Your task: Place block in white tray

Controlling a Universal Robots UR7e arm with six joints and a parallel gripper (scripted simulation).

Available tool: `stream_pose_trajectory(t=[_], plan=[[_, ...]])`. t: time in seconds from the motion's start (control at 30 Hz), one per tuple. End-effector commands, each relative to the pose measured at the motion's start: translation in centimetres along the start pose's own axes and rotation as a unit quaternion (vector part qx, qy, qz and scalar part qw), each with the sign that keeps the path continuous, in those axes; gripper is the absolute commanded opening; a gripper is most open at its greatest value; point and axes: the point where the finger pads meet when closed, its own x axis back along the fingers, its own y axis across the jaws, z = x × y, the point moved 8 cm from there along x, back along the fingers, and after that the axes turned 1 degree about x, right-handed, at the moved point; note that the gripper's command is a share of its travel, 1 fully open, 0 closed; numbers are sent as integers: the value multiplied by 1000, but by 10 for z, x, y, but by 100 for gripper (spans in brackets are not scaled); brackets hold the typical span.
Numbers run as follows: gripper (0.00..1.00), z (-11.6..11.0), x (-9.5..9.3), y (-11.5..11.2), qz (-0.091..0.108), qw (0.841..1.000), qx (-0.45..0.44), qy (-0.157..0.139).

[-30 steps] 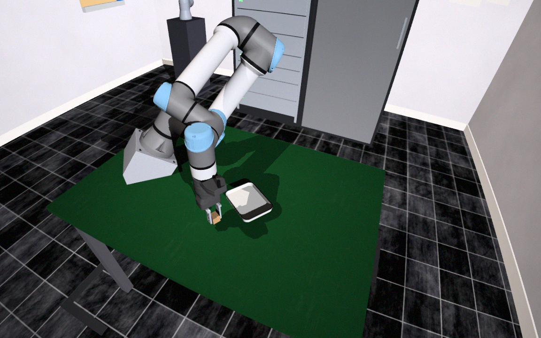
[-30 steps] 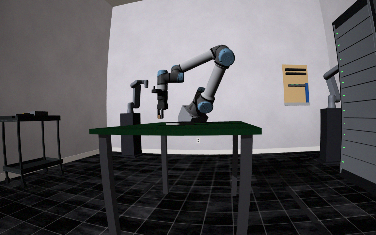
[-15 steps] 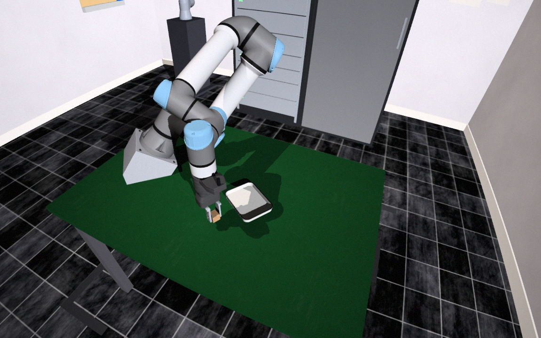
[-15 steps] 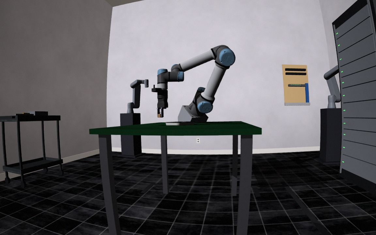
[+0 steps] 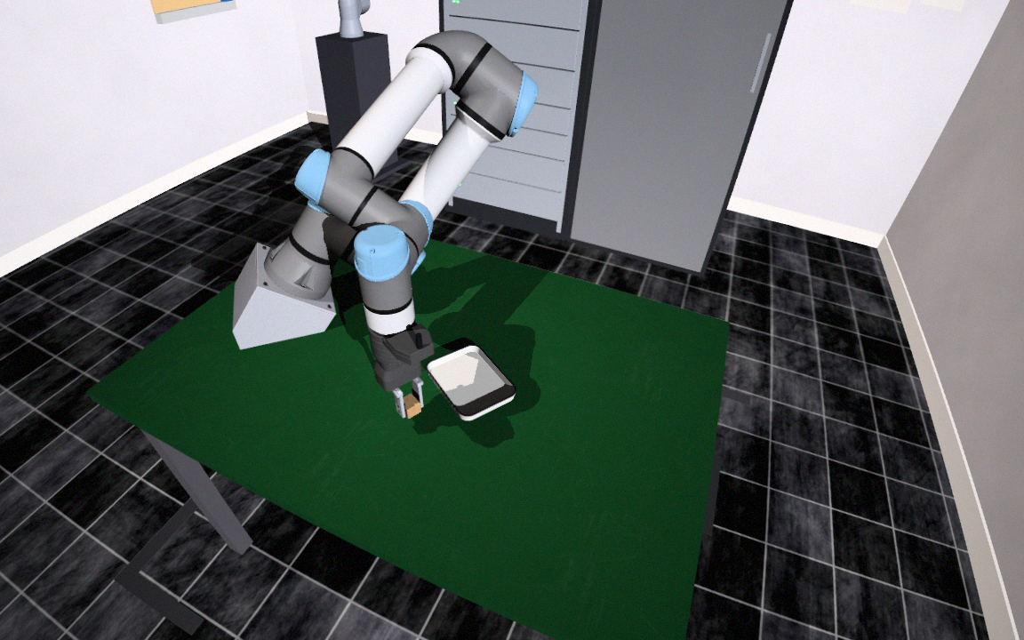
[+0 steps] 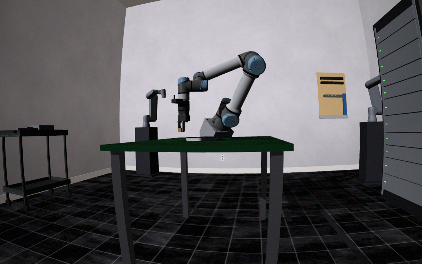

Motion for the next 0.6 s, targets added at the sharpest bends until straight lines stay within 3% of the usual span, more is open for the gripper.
stream_pose_trajectory(t=[0.0, 0.27, 0.57], plan=[[0, -6, 0, -38, 0, 1000, 0, 1], [0, -18, 1, -135, 0, 1000, 1, 1], [0, -21, 1, -150, 1, 1000, 1, 1]])
